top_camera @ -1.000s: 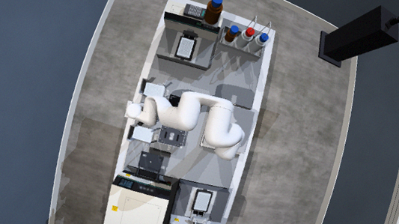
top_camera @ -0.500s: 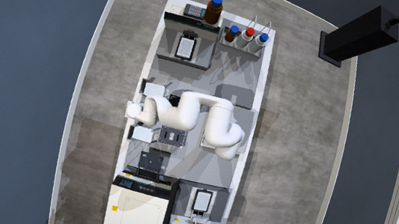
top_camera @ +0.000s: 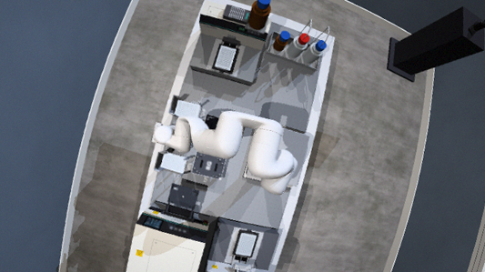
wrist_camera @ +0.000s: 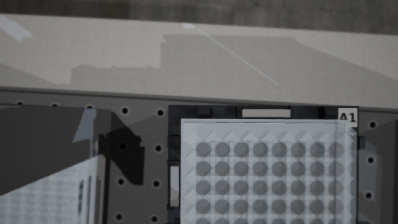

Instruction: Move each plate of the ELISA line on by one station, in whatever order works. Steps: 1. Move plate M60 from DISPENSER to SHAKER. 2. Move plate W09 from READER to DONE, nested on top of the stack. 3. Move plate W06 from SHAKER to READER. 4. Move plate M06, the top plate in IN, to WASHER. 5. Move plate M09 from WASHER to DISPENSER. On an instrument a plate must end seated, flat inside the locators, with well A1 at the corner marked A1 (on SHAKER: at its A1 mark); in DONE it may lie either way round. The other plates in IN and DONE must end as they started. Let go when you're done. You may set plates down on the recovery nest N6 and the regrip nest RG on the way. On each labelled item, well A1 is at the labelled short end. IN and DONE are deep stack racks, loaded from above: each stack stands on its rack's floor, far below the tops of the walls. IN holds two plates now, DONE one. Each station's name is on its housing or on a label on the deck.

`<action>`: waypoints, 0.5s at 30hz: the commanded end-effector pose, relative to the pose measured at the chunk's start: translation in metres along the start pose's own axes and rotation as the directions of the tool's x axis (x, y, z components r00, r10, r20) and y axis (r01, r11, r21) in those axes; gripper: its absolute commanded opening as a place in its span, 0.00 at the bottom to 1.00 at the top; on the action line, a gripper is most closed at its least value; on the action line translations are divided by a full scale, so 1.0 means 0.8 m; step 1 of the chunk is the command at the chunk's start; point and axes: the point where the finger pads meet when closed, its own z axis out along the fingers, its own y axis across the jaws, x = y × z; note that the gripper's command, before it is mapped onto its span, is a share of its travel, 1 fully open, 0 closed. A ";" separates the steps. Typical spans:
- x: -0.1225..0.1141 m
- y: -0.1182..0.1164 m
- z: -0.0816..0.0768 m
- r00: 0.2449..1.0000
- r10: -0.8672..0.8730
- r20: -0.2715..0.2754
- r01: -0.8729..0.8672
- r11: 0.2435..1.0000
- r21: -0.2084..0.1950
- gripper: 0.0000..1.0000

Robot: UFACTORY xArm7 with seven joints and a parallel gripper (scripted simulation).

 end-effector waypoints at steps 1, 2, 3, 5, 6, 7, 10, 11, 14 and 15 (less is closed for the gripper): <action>0.002 0.000 0.000 1.000 0.000 -0.005 0.000 1.000 0.000 1.00; 0.002 0.000 0.000 1.000 0.000 -0.005 0.000 1.000 0.000 1.00; 0.002 0.000 0.001 1.000 0.000 -0.005 0.000 1.000 0.000 1.00; 0.002 0.000 0.001 1.000 0.000 -0.005 0.000 1.000 0.000 1.00; 0.002 0.000 0.002 1.000 0.000 -0.005 0.000 1.000 0.000 1.00; 0.002 0.000 0.002 1.000 0.000 -0.005 0.000 1.000 0.000 1.00; 0.002 0.000 0.003 1.000 0.000 -0.005 0.000 1.000 0.000 1.00; 0.002 0.000 0.003 1.000 0.000 -0.005 0.000 1.000 0.000 1.00; 0.002 0.000 0.004 1.000 0.000 -0.005 0.000 1.000 0.000 1.00; 0.002 0.000 0.005 1.000 0.000 -0.005 0.000 1.000 0.000 1.00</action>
